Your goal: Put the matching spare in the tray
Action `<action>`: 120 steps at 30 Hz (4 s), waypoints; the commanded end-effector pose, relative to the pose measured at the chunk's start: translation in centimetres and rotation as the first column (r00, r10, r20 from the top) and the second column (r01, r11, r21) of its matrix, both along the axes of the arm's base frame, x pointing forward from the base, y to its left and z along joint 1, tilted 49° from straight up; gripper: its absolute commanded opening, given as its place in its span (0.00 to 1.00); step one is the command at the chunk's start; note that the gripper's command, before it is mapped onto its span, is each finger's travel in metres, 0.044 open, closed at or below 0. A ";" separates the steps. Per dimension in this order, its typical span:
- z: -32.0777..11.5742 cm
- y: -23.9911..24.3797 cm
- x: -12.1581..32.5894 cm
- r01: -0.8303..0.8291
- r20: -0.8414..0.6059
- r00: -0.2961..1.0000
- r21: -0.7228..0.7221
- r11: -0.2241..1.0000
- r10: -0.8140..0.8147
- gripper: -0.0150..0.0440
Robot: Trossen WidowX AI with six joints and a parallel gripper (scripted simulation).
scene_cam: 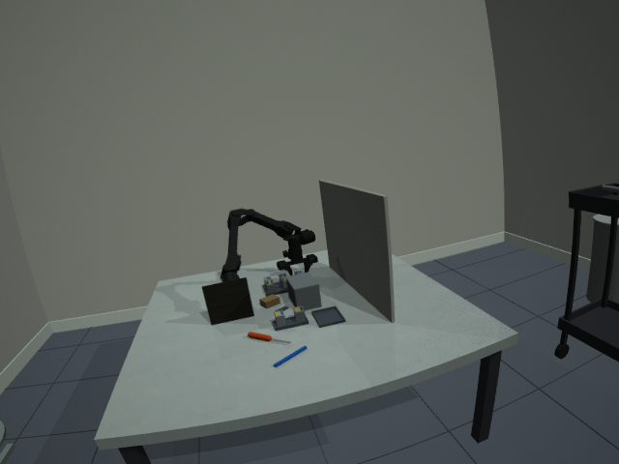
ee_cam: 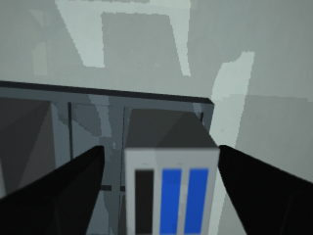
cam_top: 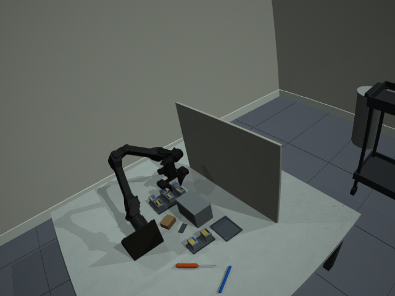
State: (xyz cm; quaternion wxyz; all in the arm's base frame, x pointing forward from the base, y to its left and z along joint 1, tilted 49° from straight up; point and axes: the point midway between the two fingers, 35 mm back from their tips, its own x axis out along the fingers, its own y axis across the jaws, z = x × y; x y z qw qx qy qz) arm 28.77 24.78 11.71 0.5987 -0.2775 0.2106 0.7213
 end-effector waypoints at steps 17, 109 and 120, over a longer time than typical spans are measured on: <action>0.0 0.0 0.0 0.000 0.000 1.000 0.000 1.000 0.000 0.28; -11.9 -31.5 10.0 0.066 -0.044 0.997 -0.071 0.995 -0.069 0.25; -17.8 -36.5 8.4 0.026 -0.012 1.000 -0.052 0.998 -0.026 0.25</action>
